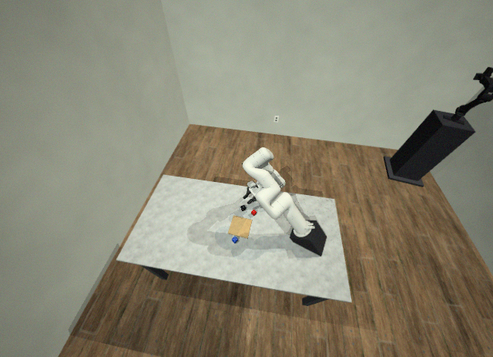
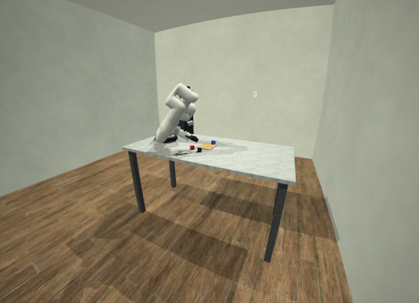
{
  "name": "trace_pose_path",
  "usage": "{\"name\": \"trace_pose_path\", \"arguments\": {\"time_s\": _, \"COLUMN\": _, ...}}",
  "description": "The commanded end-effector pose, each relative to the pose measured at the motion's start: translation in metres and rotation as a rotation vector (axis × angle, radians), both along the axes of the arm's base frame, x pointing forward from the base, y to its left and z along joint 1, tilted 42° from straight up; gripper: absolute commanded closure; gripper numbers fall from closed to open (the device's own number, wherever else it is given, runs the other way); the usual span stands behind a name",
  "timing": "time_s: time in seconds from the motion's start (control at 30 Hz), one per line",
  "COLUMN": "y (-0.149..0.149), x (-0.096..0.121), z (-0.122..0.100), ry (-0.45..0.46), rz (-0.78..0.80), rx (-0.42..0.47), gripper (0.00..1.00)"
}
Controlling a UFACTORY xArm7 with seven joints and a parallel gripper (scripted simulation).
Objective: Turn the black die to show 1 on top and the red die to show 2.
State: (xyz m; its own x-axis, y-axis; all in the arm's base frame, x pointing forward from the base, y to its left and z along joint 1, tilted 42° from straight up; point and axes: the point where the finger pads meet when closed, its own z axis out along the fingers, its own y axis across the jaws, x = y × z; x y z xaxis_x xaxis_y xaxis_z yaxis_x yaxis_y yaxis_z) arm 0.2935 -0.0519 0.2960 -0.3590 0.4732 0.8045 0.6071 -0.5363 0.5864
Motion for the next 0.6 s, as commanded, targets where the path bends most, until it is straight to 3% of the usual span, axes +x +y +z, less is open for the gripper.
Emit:
{"name": "trace_pose_path", "arguments": {"time_s": 0.0, "y": 0.014, "x": -0.002, "z": 0.012, "ry": 0.056, "rz": 0.041, "rx": -0.02, "gripper": 0.53}}
{"name": "trace_pose_path", "arguments": {"time_s": 0.17, "y": 0.039, "x": -0.006, "z": 0.025, "ry": 0.193, "rz": 0.076, "rx": -0.103, "gripper": 0.53}}
{"name": "trace_pose_path", "arguments": {"time_s": 0.3, "y": 0.042, "x": -0.006, "z": 0.026, "ry": 0.211, "rz": 0.075, "rx": -0.117, "gripper": 0.53}}
{"name": "trace_pose_path", "arguments": {"time_s": 0.37, "y": 0.051, "x": -0.008, "z": 0.028, "ry": 0.283, "rz": 0.057, "rx": -0.177, "gripper": 0.53}}
{"name": "trace_pose_path", "arguments": {"time_s": 0.57, "y": 0.059, "x": -0.009, "z": 0.029, "ry": 0.37, "rz": 0.003, "rx": -0.261, "gripper": 0.53}}
